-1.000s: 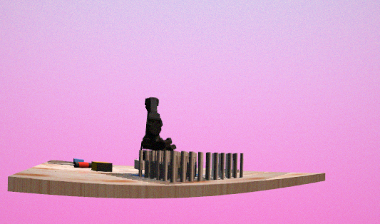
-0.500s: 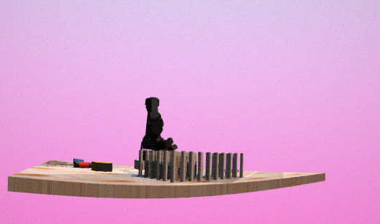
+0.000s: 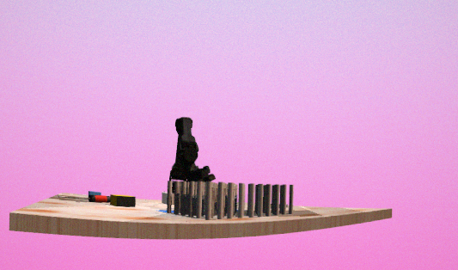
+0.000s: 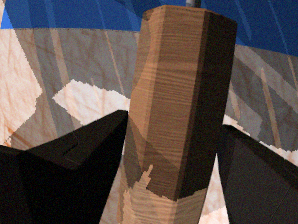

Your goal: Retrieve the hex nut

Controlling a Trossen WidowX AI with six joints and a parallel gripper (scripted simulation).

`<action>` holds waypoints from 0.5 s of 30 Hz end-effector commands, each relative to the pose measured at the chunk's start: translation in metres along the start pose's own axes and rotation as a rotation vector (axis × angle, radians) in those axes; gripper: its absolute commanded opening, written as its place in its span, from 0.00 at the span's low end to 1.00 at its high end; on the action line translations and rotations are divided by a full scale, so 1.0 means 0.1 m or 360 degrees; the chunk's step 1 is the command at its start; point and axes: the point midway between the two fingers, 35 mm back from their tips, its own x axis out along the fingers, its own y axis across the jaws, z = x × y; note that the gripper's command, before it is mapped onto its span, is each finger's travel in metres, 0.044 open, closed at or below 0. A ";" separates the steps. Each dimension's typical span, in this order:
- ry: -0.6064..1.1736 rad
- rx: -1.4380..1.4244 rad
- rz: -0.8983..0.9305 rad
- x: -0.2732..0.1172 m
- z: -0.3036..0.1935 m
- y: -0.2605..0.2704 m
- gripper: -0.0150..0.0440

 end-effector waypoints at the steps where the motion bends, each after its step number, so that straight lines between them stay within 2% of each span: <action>1: -0.0003 0.0002 -0.0004 0.00 0.04 -0.01 0.25; 15: -0.0005 0.0002 -0.0004 0.02 0.12 -0.01 0.25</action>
